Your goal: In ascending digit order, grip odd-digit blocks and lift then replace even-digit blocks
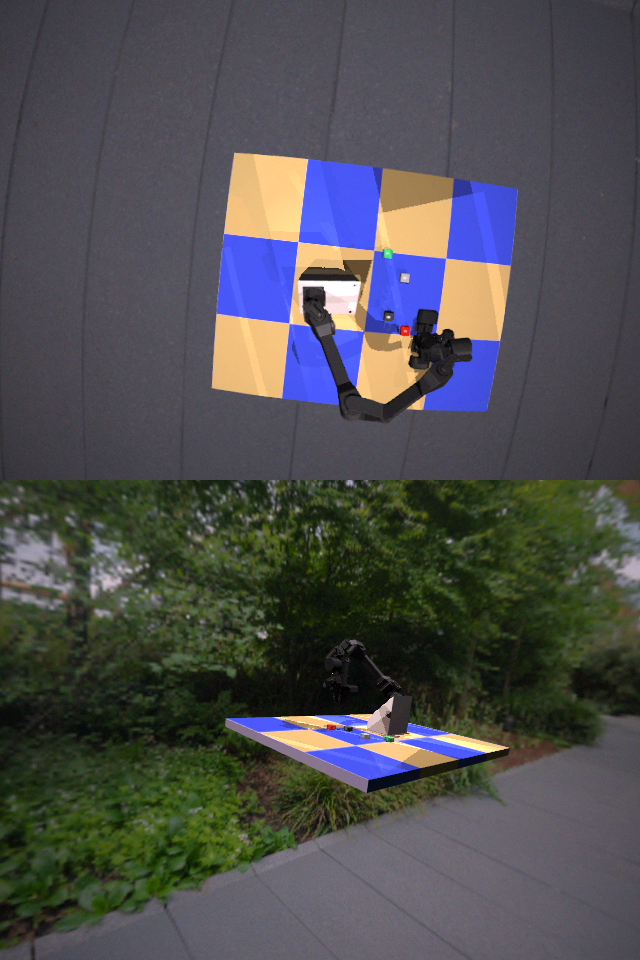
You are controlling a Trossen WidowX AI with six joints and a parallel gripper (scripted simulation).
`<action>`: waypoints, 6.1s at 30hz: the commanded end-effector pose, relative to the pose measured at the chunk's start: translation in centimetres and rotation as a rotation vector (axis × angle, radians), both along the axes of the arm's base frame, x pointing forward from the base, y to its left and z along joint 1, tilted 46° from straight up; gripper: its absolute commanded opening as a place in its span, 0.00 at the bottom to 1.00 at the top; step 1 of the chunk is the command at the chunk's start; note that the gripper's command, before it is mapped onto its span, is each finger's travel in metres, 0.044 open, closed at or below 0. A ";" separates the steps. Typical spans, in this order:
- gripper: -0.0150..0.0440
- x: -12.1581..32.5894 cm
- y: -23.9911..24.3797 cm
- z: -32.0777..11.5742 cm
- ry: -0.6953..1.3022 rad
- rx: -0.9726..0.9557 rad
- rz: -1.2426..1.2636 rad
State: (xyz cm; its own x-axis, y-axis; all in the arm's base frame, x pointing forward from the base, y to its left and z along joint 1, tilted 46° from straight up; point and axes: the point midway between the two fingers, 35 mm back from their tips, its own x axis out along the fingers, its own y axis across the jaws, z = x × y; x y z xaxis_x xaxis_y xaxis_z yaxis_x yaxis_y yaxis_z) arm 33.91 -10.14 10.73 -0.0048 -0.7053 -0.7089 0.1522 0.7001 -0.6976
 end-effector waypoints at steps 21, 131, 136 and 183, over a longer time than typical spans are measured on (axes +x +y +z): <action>0.93 -0.8 -8.3 -3.2 0.015 -0.025 0.012; 0.93 -0.8 -10.8 -5.5 0.015 -0.027 0.012; 0.93 -0.7 -9.0 -3.8 0.015 -0.025 0.012; 0.46 -0.6 11.2 -11.3 0.015 -0.012 0.012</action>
State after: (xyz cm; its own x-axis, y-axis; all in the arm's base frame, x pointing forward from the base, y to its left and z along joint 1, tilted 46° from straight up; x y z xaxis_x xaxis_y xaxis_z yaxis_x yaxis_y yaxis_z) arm 33.50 0.64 -0.11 -0.0068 -0.7142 -0.6999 0.1139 0.6948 -0.7101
